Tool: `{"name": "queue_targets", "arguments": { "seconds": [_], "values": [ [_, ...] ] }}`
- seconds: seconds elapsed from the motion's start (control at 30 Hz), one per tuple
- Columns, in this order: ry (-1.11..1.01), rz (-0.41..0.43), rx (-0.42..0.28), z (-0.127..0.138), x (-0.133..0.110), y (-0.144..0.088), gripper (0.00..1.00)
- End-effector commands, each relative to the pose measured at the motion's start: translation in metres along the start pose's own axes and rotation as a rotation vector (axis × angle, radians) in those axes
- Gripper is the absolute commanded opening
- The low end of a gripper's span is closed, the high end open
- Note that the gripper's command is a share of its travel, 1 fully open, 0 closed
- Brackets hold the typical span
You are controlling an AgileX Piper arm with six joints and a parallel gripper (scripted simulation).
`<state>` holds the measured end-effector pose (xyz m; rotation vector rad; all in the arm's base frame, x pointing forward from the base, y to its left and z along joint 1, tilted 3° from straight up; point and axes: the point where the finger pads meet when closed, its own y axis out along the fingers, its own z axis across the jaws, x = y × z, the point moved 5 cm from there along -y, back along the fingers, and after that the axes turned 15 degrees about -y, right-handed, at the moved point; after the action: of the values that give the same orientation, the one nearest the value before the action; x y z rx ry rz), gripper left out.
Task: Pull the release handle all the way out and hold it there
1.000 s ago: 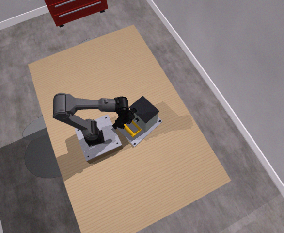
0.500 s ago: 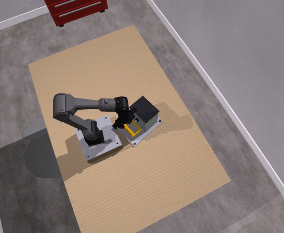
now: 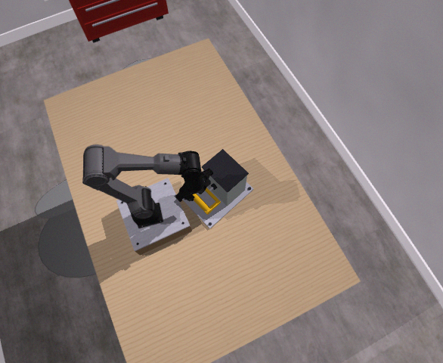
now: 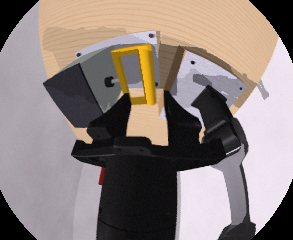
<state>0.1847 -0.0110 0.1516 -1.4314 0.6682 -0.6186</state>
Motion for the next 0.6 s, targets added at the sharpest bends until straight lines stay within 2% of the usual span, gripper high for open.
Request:
{"name": "queue_targets", "arguments": {
  "seconds": [0.0, 0.57],
  "values": [
    [-0.001, 0.003, 0.000, 0.000, 0.000, 0.002, 0.67],
    [-0.001, 0.003, -0.001, 0.000, 0.000, 0.022, 0.67]
  ]
}}
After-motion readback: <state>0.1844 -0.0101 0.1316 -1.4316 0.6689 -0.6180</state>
